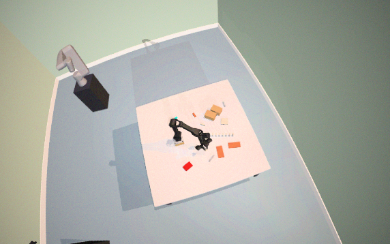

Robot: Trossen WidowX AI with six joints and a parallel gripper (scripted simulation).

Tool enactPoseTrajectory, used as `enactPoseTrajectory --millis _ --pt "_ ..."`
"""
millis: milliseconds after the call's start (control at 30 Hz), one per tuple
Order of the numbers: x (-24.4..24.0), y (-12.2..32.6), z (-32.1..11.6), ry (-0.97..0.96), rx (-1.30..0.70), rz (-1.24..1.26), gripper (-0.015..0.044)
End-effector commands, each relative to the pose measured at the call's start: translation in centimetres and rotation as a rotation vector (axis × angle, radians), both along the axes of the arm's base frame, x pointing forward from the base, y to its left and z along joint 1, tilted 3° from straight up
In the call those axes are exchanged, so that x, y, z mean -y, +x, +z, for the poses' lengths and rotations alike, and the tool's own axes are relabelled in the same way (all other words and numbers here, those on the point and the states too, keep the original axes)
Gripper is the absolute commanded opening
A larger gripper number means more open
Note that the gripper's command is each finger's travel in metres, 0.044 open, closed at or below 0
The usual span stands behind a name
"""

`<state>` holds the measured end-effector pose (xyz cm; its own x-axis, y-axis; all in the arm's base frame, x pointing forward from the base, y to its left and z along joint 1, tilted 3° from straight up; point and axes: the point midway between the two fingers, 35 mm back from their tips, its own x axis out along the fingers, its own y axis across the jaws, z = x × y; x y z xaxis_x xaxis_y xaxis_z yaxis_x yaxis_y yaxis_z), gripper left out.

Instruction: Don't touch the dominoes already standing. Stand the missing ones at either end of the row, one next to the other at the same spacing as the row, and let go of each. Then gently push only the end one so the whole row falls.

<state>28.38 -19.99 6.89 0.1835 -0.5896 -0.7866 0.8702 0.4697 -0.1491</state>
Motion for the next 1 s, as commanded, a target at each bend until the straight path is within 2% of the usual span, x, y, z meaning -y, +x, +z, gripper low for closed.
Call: enactPoseTrajectory --millis 0,500,967 --pt "-0.3 0.2 -0.2 -0.064 0.019 0.016 0.0107" --pt "-1.7 0.1 0.0 -0.317 0.139 0.021 0.0107" --pt "-3.6 -2.0 1.0 -0.512 0.271 -0.020 0.0107"
